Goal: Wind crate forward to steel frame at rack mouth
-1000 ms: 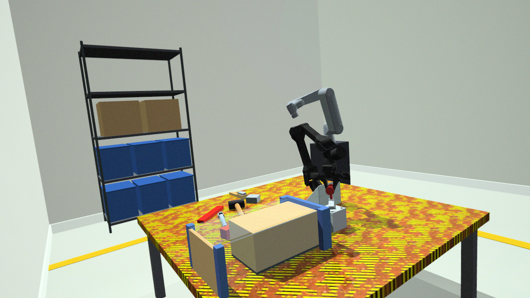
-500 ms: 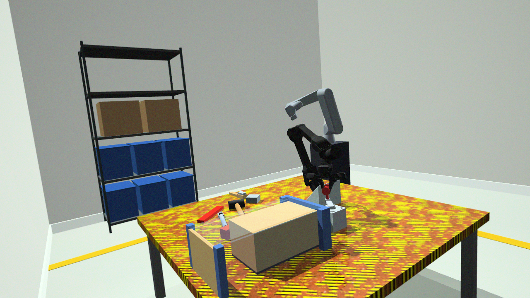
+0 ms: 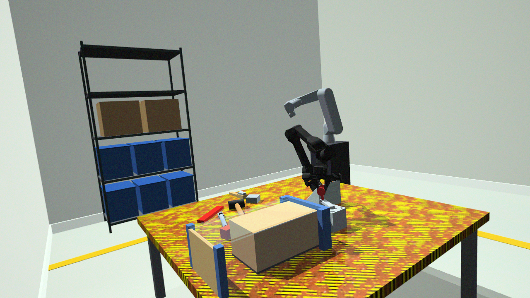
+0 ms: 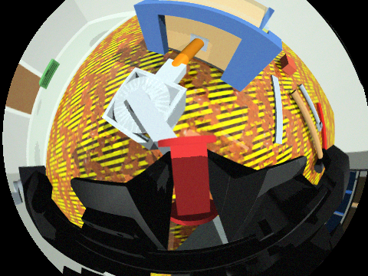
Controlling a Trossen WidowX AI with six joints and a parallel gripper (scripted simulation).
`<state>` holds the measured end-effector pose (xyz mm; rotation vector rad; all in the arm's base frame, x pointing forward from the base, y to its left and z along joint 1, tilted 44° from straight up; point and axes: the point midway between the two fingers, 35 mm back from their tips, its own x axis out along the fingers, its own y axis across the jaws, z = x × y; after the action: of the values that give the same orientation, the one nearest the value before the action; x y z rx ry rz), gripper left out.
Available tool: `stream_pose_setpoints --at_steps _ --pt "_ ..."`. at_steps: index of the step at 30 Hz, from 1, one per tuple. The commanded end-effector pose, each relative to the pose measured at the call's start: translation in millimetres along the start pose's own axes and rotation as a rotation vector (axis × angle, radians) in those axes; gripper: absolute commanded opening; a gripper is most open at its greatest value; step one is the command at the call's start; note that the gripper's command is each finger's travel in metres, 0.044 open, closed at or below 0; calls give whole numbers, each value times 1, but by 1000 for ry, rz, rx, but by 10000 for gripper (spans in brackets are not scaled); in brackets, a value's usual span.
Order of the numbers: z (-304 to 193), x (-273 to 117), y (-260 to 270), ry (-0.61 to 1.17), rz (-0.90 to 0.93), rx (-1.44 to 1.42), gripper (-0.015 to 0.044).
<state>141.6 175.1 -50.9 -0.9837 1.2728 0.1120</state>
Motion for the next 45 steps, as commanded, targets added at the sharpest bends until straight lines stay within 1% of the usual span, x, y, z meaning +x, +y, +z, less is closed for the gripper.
stream_pose_setpoints --at_steps 1,30,32,45 --pt "6 4 -10 -8 -17 6 0" --pt "35 16 -35 -9 -20 7 0" --pt "26 11 -29 -1 -5 -8 0" --pt "27 12 -30 -3 -7 -5 341"
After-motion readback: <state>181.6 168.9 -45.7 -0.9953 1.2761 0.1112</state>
